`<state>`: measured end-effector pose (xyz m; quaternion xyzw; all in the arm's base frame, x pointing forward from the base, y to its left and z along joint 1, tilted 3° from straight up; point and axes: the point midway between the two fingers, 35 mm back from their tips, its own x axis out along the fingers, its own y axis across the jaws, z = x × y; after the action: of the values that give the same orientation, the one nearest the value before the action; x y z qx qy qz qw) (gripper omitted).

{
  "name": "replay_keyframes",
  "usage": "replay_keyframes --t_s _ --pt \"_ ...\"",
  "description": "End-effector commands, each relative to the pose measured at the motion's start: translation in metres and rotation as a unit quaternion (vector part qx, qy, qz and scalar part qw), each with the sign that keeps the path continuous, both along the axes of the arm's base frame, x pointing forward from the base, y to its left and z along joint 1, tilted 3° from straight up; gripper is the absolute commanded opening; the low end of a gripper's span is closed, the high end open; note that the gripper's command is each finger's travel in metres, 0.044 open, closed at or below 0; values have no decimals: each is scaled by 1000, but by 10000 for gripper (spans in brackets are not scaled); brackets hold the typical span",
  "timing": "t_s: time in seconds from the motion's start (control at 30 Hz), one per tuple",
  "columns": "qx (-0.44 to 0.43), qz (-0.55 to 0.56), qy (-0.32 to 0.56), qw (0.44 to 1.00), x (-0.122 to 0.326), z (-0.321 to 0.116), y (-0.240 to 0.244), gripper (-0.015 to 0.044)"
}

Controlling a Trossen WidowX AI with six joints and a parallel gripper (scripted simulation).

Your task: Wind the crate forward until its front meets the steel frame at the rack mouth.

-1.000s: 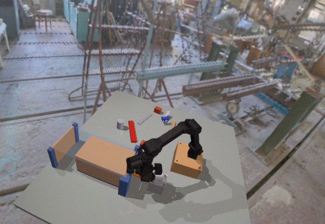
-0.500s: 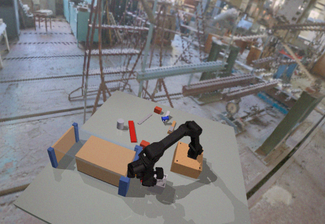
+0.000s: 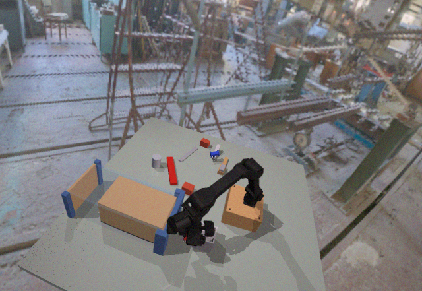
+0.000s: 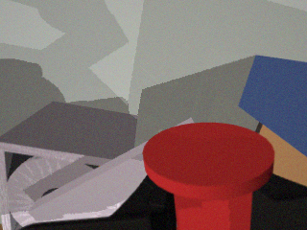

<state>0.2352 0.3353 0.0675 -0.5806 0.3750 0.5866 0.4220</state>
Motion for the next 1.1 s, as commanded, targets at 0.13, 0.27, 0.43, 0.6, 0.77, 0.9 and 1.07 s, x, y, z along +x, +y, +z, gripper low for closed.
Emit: replay_keyframes --t_s 0.13,0.27,0.43,0.6,0.77,0.9,1.07 --pt "13 21 17 1000 -26 3 17 0" --pt "13 21 17 1000 -30 3 18 0" --pt "13 21 18 1000 -37 4 21 0" --pt "13 21 18 1000 -45 4 23 0" --pt "13 21 18 1000 -52 4 25 0" --pt "13 21 19 1000 -59 4 26 0" --pt "13 21 19 1000 -67 4 26 0"
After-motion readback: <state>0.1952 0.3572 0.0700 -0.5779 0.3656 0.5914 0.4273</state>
